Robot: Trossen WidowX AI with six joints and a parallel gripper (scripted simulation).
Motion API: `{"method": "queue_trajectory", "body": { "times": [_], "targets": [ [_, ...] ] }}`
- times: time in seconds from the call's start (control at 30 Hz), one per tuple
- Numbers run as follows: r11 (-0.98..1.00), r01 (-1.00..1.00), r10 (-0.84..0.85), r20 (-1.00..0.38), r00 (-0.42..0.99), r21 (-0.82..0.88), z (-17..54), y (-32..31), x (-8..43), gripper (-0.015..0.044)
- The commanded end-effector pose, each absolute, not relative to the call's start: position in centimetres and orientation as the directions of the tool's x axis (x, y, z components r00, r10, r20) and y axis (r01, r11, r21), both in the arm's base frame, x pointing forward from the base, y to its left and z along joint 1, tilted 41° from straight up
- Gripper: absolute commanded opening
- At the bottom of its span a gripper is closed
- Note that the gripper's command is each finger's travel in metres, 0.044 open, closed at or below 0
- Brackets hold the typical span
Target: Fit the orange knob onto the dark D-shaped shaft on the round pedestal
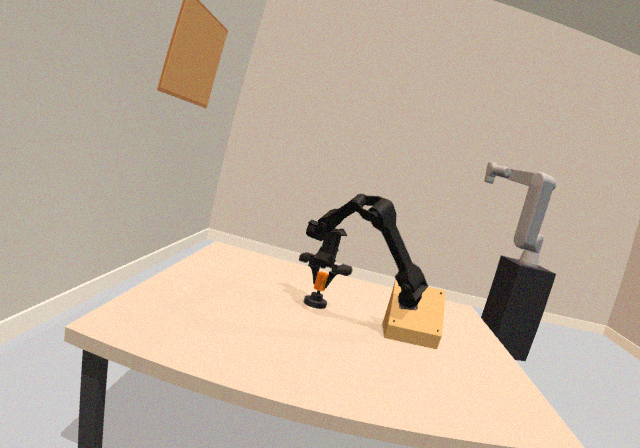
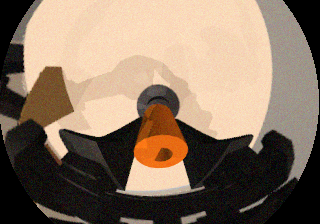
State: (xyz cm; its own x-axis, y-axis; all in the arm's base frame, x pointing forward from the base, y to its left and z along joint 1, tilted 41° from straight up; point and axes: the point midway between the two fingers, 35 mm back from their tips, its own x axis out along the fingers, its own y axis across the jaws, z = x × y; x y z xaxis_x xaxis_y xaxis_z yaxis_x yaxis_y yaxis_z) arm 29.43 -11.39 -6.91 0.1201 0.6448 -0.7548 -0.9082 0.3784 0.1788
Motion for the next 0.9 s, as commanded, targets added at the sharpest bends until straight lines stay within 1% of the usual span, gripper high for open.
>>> {"method": "queue_trajectory", "body": {
  "times": [0.0,0.23,0.87],
  "targets": [
    [0.369,-0.914,0.641,-0.758,0.121,0.166,-6.63,-11.62,29.52,0.0000],
    [0.228,-0.973,0.641,-0.758,0.121,0.037,-6.71,-11.60,29.74,0.0000],
    [0.228,-0.973,0.641,-0.758,0.121,0.038,-7.10,-11.32,29.58,0.0000]
  ]
}}
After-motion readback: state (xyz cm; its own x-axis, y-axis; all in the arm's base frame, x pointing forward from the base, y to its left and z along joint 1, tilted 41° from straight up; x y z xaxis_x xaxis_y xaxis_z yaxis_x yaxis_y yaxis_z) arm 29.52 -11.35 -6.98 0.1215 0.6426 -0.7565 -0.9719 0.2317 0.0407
